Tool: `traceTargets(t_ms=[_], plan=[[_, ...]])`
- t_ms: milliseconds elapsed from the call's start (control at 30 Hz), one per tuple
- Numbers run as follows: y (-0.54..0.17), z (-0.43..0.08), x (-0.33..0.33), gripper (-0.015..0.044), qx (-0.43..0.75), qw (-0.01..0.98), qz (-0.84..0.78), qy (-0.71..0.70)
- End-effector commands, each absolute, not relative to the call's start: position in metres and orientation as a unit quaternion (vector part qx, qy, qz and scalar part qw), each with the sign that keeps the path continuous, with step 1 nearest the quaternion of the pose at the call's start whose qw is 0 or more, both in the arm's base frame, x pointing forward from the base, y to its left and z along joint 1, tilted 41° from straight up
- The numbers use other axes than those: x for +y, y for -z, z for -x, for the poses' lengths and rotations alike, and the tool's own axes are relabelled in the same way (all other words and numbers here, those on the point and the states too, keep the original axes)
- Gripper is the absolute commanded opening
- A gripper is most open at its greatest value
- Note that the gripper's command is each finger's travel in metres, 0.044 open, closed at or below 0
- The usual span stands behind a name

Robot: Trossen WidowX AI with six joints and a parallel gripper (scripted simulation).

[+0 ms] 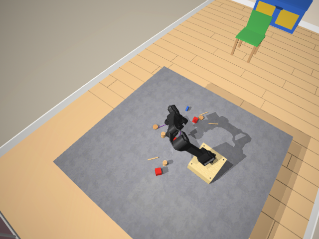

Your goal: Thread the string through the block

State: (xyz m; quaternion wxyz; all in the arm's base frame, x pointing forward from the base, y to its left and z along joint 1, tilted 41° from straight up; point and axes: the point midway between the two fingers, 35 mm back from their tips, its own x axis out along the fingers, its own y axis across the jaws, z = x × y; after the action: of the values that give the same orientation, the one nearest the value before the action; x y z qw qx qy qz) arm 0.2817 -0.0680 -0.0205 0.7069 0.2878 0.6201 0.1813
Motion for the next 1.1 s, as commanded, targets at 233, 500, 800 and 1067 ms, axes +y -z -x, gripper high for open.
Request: traceTargets(t_ms=[233, 500, 800, 1067], plan=[[0.004, -0.284, -0.047, 0.0124, 0.621, 0.423, -0.633, 0.188], [-0.001, -0.285, -0.042, 0.0124, 0.568, 0.277, -0.708, 0.315], [-0.002, -0.285, -0.041, 0.0124, 0.544, 0.225, -0.726, 0.355], [-0.002, -0.285, -0.041, 0.0124, 0.544, 0.225, -0.726, 0.355]])
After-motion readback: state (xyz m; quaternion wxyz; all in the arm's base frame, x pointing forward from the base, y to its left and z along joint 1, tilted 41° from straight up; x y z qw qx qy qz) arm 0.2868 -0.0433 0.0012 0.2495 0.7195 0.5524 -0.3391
